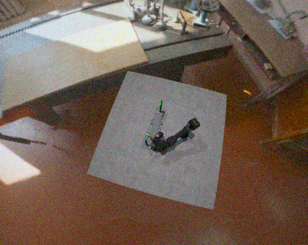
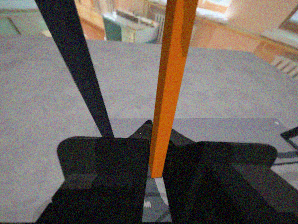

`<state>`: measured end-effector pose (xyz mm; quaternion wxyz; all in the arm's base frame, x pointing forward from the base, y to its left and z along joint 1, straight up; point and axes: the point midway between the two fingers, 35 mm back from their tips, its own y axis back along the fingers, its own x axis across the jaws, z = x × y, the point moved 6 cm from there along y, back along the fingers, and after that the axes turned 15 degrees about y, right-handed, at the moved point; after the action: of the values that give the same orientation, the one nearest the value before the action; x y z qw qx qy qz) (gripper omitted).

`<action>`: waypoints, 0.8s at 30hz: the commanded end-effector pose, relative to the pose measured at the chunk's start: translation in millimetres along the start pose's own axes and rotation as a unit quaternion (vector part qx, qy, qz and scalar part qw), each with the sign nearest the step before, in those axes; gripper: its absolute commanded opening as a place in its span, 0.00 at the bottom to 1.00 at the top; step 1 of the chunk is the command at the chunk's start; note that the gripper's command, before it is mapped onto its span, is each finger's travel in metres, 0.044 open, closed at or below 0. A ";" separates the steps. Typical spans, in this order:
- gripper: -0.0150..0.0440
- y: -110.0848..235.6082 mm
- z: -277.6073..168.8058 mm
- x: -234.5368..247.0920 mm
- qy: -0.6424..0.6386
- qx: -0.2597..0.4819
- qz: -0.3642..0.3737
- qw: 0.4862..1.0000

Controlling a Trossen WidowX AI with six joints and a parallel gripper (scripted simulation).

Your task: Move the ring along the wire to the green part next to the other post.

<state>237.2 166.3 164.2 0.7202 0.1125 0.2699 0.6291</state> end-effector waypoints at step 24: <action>0.53 16.9 -0.8 1.8 -0.001 0.003 -0.001 1.000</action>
<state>230.2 168.2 164.1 0.7188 0.1138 0.2777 0.6271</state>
